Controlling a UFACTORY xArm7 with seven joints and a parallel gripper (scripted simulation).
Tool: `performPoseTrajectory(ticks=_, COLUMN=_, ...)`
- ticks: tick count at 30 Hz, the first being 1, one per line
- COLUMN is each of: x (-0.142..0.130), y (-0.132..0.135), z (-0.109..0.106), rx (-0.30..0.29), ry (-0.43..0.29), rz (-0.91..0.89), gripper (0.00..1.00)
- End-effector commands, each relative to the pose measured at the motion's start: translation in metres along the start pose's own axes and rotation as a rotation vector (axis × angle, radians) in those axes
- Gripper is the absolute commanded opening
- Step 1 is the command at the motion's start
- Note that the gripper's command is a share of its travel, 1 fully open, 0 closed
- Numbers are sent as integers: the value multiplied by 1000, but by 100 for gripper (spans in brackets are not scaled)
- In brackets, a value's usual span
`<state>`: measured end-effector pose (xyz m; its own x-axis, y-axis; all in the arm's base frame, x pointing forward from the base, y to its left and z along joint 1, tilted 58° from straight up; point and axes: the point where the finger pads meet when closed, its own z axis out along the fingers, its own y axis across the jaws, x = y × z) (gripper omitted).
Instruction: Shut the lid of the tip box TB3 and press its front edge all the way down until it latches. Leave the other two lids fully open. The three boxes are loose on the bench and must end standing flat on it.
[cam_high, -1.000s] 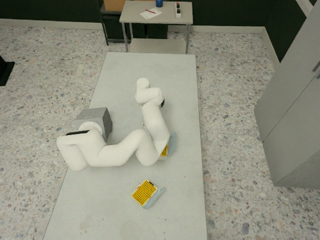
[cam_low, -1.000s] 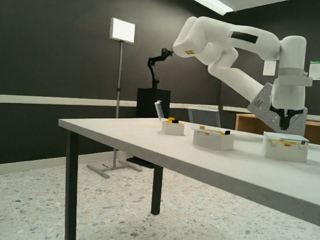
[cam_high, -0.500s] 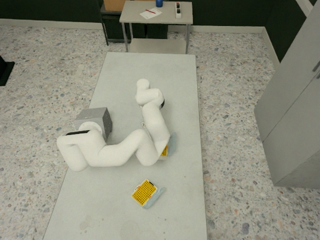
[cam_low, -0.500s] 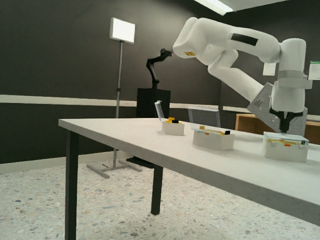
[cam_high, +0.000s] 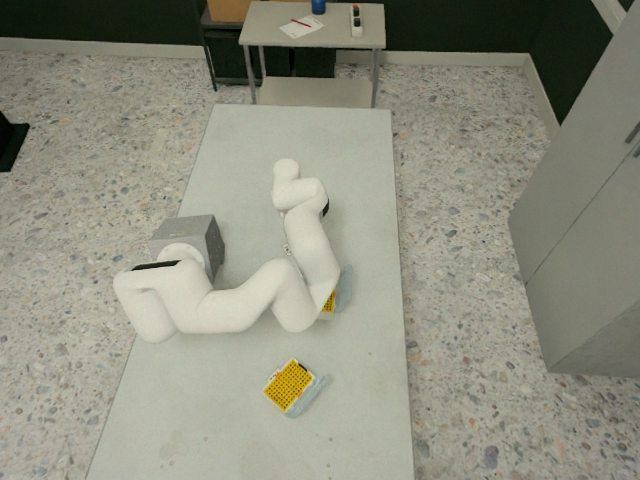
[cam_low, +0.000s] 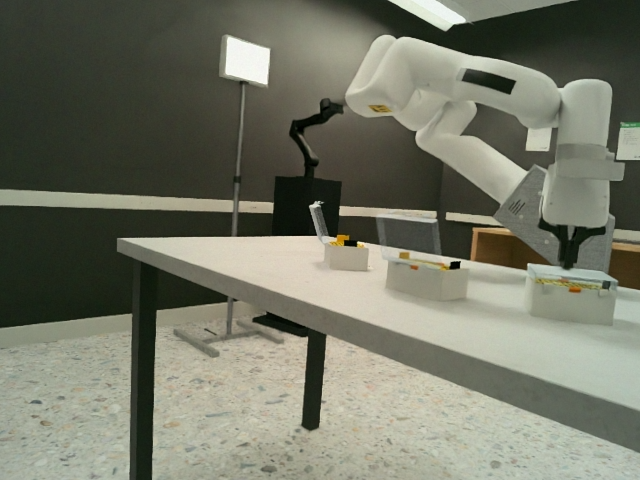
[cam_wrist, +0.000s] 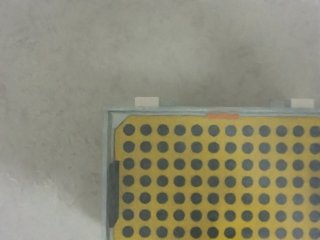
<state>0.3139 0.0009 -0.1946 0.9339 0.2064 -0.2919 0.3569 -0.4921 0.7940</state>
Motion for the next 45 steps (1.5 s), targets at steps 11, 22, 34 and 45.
performPoseTrajectory(ticks=11, x=1, y=-1, z=2, rx=3, ry=4, rz=0, gripper=0)
performPoseTrajectory(ticks=22, x=1, y=-1, z=2, rx=3, ry=4, rz=0, gripper=0)
performPoseTrajectory(ticks=34, x=1, y=-1, z=2, rx=3, ry=4, rz=0, gripper=0)
performPoseTrajectory(ticks=45, x=1, y=-1, z=2, rx=3, ry=4, rz=0, gripper=0)
